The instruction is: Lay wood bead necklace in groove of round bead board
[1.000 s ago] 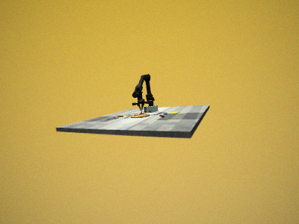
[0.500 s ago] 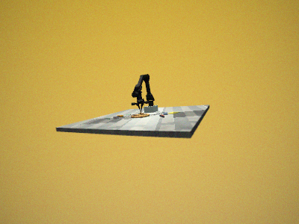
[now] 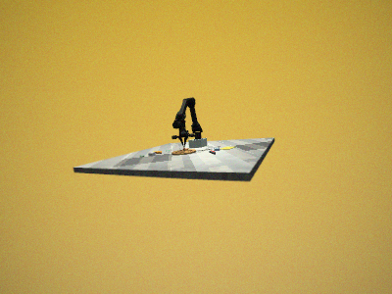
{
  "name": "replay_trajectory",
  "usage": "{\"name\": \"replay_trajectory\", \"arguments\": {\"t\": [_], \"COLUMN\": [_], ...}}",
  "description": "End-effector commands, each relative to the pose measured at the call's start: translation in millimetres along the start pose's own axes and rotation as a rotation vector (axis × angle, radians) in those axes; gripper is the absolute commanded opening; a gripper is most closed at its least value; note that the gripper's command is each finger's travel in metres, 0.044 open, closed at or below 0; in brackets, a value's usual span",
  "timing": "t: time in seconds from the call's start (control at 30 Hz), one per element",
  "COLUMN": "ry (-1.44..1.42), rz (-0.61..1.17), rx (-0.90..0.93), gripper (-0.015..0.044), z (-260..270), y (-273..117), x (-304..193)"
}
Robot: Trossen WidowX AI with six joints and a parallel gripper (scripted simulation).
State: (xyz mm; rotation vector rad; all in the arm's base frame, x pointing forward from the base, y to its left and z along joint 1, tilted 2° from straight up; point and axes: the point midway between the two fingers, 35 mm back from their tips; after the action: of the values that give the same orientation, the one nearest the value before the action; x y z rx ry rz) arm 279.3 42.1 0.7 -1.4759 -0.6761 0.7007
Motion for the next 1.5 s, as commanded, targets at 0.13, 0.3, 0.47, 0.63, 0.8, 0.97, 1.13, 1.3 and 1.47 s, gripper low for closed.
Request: {"name": "replay_trajectory", "arguments": {"t": [0.13, 0.3, 0.47, 0.63, 0.8, 0.97, 1.13, 1.3, 1.47], "ry": [0.004, 0.004, 0.0, 0.0, 0.0, 0.002, 0.004, 0.004, 0.004], "rz": [0.001, 0.001, -0.004, -0.004, -0.004, -0.001, 0.0, 0.001, 0.001], "rx": [0.004, 0.004, -0.003, -0.003, -0.003, 0.001, 0.004, 0.004, 0.004], "gripper": [0.0, 0.0, 0.0079, 0.021, 0.0341, 0.044, 0.044, 0.044, 0.044], "z": [0.8, 1.0, -1.2, -1.2, -1.2, -0.2, 0.9, 1.7, 1.7], "y": [13.9, 21.9, 17.7, 17.7, 17.2, 4.1, -6.4, -6.0, -6.4], "x": [0.1, -0.1, 1.9, 1.9, 1.9, 1.0, -0.1, -1.7, -1.7]}}
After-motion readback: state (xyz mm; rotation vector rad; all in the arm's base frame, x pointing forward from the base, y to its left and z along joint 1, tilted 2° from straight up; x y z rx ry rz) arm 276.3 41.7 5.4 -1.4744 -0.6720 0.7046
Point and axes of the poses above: the point midway between the two fingers, 35 mm back from their tips, its own y axis out along the fingers, its own z axis across the jaws, x = y × z, and after that the axes turned 4 degrees about -y, right-handed
